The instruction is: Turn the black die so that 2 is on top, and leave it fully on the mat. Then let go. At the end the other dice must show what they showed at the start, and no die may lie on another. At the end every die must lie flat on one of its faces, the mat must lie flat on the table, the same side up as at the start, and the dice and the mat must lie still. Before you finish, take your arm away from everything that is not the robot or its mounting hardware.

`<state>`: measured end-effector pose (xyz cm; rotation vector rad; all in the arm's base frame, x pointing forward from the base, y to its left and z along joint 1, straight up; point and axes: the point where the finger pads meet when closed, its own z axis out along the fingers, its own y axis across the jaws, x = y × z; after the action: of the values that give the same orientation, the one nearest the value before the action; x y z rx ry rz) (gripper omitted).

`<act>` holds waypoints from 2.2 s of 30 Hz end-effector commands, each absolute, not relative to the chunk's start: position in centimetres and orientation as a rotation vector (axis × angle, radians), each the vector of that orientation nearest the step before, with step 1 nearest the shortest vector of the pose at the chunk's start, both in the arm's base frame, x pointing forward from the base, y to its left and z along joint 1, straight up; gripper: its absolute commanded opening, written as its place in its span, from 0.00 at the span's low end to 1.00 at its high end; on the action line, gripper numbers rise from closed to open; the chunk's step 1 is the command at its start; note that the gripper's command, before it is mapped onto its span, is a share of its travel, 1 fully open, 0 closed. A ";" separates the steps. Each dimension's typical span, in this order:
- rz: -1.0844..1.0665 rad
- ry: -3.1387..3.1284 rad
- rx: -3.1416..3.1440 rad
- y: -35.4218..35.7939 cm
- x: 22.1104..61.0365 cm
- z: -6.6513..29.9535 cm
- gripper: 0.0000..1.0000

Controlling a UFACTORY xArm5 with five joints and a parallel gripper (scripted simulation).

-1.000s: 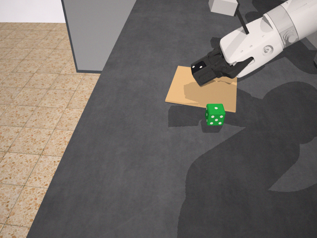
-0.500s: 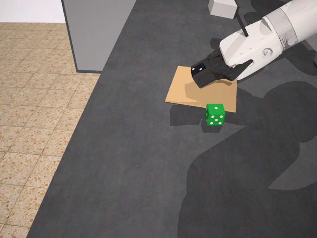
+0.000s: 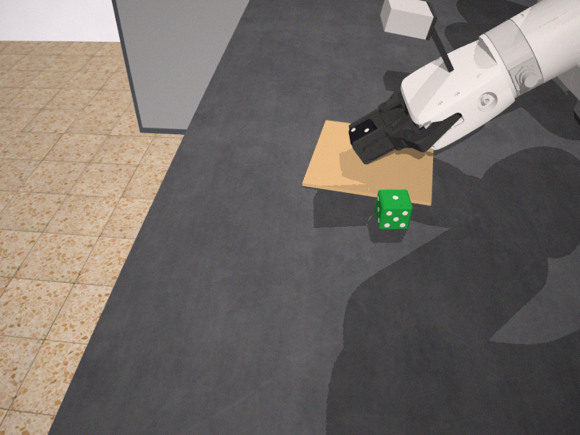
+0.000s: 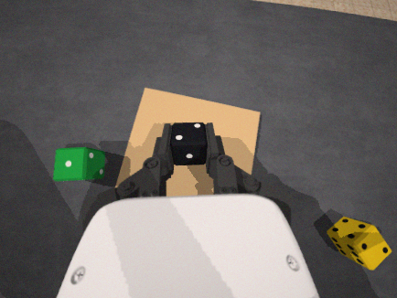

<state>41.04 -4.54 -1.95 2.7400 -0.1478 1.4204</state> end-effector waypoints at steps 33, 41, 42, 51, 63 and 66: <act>1.423 -0.148 2.739 -4.5 41.1 -1.9 0.35; 1.423 -0.148 2.739 -4.5 41.1 -1.9 0.43; 1.423 -0.148 2.739 -4.5 41.1 -1.9 0.43; 1.423 -0.148 2.739 -4.5 41.1 -1.9 0.47; 1.423 -0.148 2.739 -4.5 41.1 -1.9 0.47; 1.423 -0.148 2.739 -4.5 41.1 -1.9 0.47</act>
<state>41.05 -4.54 -1.96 2.7400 -0.1478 1.4205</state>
